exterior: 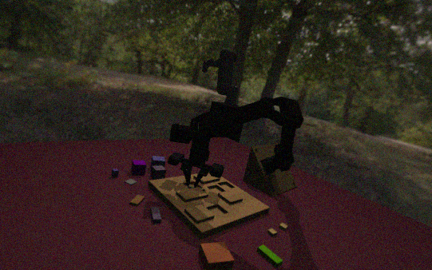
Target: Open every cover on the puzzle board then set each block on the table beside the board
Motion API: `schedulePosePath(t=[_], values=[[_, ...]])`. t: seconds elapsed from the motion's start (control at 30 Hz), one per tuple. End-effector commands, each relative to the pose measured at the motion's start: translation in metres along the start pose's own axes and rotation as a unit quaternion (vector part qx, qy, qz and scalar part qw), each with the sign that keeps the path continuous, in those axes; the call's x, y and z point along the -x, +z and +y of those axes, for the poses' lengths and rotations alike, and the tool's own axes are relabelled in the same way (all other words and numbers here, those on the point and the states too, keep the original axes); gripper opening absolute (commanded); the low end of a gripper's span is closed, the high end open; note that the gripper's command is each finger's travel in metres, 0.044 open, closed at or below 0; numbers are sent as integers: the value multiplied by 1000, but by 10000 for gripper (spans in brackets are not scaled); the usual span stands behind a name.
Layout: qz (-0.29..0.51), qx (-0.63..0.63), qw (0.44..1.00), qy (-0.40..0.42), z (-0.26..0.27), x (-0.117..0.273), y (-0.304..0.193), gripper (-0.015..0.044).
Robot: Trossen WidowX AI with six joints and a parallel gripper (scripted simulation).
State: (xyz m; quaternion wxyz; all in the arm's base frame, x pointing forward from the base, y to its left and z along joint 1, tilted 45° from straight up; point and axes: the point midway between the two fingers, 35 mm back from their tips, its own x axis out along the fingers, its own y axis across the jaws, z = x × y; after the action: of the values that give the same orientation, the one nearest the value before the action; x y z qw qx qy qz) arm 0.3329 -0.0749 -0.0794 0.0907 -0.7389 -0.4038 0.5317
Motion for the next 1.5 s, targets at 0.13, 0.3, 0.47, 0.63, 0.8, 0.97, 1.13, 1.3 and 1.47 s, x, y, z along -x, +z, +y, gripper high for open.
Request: schedulePosePath(t=[0.13, 0.3, 0.47, 0.63, 0.8, 0.97, 1.13, 1.3, 1.47], values=[[0, 0, 1000, 0, 0, 0, 0, 80], [0, 0, 1000, 0, 1, 6, 0, 80], [0, -1, 1000, 0, 1, 12, 0, 80], [0, -1, 1000, 0, 1, 19, 0, 80], [0, -2, 1000, 0, 2, 25, 0, 80], [0, -2, 1000, 0, 2, 32, 0, 80], [0, -3, 1000, 0, 2, 38, 1, 80], [0, 4, 1000, 0, 1, 44, 1, 80], [0, 208, 978, 0, 2, 50, 1, 80]])
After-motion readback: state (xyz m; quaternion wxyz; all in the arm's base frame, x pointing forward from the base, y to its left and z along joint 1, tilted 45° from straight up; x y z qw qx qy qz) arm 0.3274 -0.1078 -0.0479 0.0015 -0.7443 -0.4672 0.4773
